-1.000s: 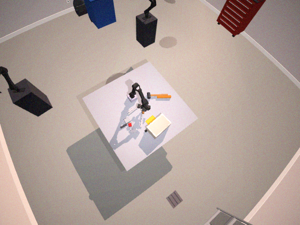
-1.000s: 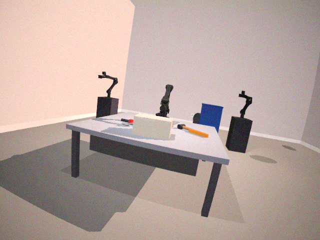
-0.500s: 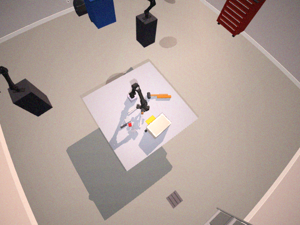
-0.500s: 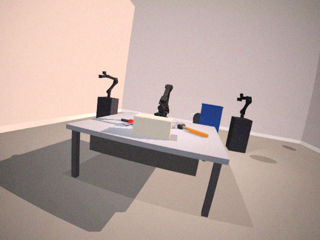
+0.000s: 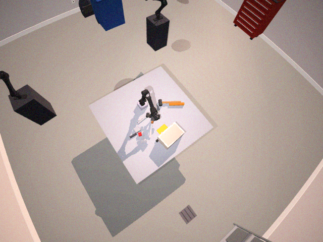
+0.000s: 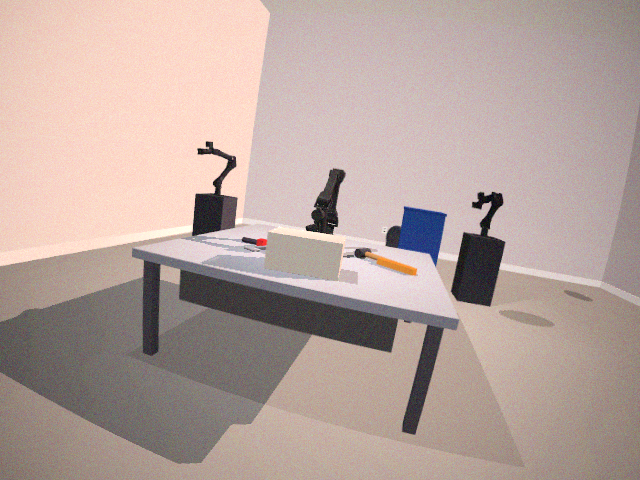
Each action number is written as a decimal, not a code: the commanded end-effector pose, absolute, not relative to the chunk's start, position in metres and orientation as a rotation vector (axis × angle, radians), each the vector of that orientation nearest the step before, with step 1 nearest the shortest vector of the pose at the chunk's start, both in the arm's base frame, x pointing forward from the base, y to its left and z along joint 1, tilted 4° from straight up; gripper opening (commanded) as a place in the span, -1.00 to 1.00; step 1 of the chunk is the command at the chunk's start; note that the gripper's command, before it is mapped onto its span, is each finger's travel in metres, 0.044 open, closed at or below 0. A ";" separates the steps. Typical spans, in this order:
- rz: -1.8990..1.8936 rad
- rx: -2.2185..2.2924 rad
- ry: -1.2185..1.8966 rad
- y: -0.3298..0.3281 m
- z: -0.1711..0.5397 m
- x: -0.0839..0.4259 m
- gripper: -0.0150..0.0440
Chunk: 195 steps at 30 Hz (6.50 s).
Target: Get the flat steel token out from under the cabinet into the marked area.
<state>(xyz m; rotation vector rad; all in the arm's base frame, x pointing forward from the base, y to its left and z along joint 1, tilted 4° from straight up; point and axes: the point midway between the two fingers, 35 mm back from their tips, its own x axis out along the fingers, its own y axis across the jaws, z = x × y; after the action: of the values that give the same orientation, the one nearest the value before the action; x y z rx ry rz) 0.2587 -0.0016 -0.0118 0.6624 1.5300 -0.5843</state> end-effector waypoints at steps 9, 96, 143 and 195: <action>-0.585 0.654 1.514 -0.016 -0.011 0.260 -0.49; -0.591 0.648 1.512 -0.108 -0.015 0.249 -0.49; -0.595 0.644 1.510 -0.166 -0.017 0.244 -0.49; -0.599 0.640 1.508 -0.233 -0.019 0.244 -0.49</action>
<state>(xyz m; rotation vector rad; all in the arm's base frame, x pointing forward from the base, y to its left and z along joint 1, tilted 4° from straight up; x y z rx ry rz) 0.2417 -0.2232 -0.0218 0.6497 1.5255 -0.5866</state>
